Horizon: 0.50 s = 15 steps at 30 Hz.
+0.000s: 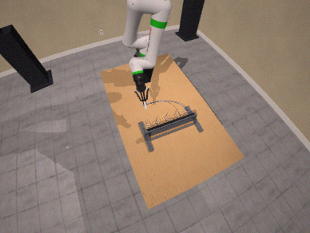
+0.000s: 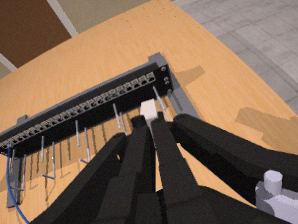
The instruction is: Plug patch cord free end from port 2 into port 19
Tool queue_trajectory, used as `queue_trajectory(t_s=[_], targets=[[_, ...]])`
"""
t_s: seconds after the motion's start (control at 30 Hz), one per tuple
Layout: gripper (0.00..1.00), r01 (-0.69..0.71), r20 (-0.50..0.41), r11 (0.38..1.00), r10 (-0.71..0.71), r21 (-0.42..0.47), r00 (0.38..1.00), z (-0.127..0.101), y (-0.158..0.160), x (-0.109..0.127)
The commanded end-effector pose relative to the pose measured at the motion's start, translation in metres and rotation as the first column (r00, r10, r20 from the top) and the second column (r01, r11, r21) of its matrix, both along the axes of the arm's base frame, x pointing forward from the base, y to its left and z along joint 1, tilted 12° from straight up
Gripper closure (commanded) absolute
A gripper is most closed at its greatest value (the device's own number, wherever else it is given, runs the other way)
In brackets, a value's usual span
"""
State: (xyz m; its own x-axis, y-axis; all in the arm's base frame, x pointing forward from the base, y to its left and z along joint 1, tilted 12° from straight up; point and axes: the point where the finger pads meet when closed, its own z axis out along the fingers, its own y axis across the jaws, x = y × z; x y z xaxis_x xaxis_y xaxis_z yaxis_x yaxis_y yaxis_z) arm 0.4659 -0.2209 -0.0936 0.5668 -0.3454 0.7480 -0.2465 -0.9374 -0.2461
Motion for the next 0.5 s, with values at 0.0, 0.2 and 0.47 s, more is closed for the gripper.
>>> queue_trajectory(t_s=[0.0, 0.2, 0.47], targets=[[1.0, 0.123, -0.102, 0.991, -0.117, 0.054, 0.988, -0.022, -0.024, -0.01], [1.0, 0.266, -0.206, 0.958, -0.24, 0.109, 0.949, -0.043, -0.041, -0.025], [1.0, 0.476, -0.359, 0.862, -0.394, 0.175, 0.846, -0.066, -0.053, -0.05]])
